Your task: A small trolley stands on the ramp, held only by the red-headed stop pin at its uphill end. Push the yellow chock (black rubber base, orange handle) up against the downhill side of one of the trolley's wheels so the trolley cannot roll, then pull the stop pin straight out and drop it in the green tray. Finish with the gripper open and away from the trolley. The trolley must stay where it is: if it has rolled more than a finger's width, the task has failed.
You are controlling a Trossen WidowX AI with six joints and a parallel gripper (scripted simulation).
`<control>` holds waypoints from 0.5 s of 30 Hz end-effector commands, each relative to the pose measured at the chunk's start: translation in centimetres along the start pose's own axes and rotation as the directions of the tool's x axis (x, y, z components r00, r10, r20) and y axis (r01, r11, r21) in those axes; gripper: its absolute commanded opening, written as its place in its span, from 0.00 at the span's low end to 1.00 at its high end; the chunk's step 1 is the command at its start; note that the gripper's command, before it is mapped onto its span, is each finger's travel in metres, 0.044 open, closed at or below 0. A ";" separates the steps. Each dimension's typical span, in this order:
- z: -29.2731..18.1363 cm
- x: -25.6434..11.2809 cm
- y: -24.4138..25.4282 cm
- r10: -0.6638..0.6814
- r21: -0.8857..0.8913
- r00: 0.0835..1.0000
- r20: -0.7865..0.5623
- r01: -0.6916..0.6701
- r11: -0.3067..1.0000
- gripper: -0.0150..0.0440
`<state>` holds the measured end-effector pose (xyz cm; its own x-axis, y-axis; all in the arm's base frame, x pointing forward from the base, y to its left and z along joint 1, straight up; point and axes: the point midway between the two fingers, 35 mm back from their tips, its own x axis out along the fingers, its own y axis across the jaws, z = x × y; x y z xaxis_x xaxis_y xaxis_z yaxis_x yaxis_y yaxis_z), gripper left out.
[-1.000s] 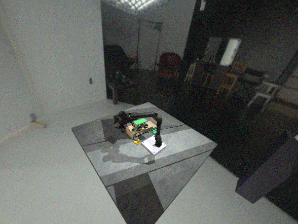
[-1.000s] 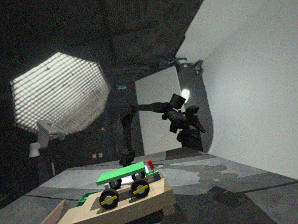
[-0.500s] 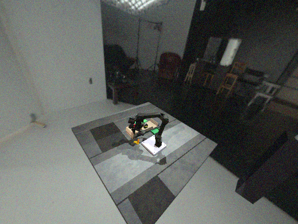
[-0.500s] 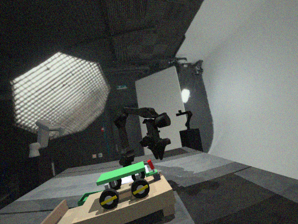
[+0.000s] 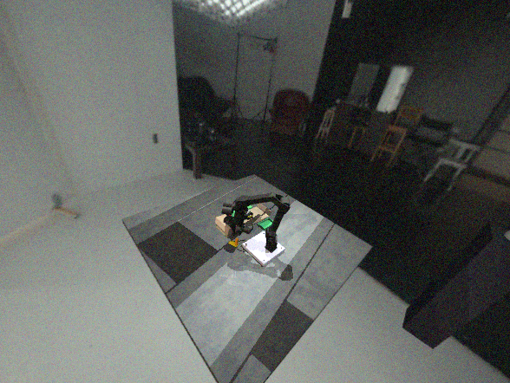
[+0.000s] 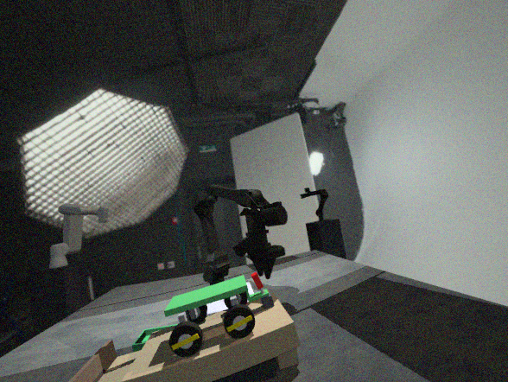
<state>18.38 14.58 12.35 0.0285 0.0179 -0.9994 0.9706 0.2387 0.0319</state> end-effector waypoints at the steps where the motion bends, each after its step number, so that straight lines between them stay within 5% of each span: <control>1: 0.0 1.4 -0.2 -0.009 -0.003 1.000 0.000 0.009 1.000 0.58; 15: 0.0 3.6 -0.3 -0.009 -0.003 1.000 0.000 0.009 1.000 0.58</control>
<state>18.30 14.54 9.31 0.0262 0.0167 -0.9995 0.9704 0.2396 0.0295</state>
